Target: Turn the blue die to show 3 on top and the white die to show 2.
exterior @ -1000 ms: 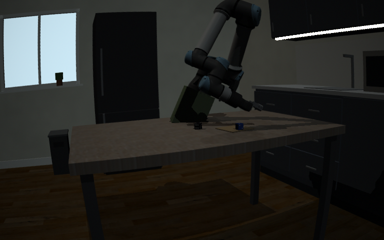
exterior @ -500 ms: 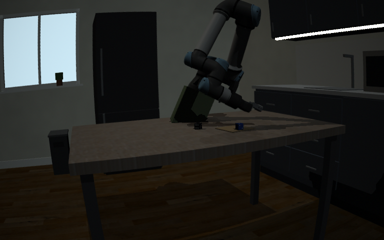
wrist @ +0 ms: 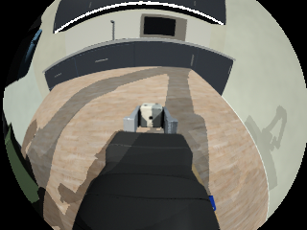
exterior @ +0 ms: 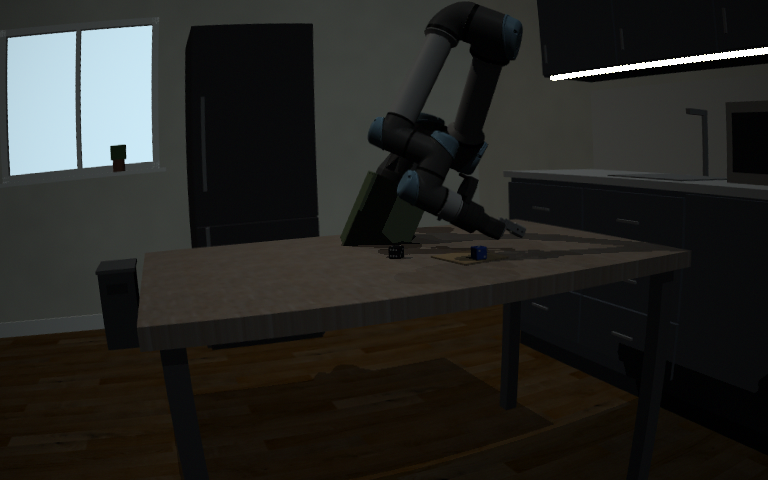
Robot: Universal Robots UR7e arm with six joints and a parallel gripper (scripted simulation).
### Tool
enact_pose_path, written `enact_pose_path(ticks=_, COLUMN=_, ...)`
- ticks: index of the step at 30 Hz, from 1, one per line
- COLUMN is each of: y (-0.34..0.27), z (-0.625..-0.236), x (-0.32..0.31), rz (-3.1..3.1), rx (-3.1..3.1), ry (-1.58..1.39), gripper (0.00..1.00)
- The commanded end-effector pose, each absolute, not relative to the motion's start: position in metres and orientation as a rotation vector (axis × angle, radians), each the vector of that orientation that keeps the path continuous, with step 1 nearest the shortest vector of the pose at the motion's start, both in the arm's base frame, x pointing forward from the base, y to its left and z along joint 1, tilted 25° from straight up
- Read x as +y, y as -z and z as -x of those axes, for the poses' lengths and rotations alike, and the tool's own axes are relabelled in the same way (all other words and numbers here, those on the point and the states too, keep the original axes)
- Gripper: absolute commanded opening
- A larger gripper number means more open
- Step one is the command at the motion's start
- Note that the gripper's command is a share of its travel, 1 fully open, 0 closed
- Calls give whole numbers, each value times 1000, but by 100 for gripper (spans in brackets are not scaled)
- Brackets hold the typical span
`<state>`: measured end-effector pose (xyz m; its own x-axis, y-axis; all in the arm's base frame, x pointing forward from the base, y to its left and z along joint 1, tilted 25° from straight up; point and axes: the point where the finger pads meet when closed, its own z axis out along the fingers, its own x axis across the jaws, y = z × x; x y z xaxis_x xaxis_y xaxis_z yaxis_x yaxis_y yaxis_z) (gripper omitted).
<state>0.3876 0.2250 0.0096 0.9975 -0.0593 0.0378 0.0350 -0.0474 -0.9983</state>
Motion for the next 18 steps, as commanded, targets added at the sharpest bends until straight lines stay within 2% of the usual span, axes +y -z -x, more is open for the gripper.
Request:
enact_pose_path(ticks=1, y=7, z=-390, x=232, rz=1618, rx=16, ry=80, gripper=57)
enact_pose_path(ticks=18, y=13, z=-391, x=235, rz=1618, rx=16, ry=80, gripper=57)
